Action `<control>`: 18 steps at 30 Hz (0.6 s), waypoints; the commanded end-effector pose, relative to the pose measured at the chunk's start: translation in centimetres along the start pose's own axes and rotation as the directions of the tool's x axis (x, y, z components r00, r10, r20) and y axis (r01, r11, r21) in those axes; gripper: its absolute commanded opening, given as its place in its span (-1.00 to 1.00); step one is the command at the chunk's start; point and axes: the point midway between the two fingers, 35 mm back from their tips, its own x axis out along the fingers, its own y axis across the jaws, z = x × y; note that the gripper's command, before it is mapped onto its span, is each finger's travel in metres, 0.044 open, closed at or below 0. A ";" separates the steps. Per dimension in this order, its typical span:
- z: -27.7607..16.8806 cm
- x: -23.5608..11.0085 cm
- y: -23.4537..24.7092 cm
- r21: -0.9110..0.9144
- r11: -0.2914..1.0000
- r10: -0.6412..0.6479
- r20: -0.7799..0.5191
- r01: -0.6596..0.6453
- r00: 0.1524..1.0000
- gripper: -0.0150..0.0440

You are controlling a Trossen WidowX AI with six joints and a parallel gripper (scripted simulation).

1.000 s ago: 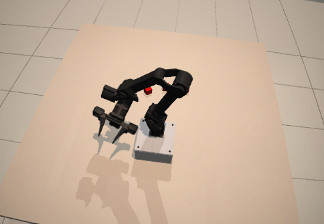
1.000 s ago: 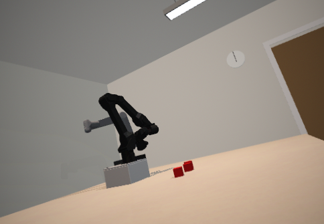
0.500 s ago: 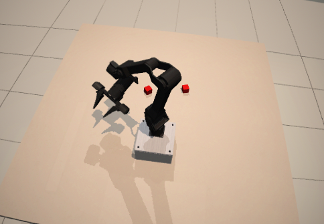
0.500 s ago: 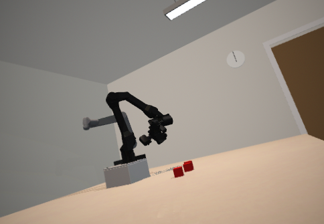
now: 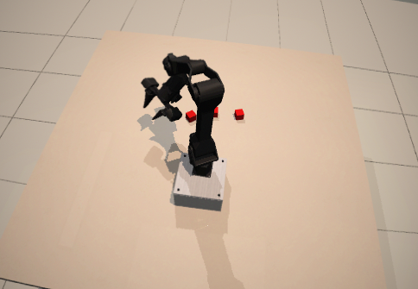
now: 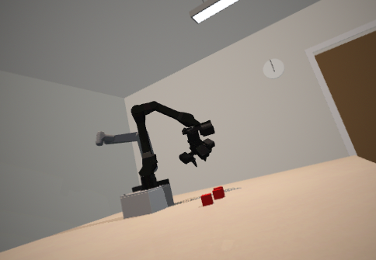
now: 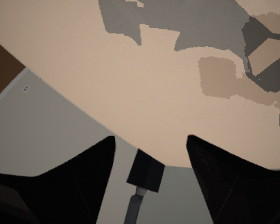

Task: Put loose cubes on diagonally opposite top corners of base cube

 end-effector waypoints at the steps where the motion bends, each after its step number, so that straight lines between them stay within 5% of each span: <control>1: 4.0 -2.2 0.4 0.057 0.998 0.008 0.114 -0.014 0.993 0.41; 18: 19.3 -14.8 -5.4 0.363 0.929 -0.136 0.506 -0.067 0.852 0.41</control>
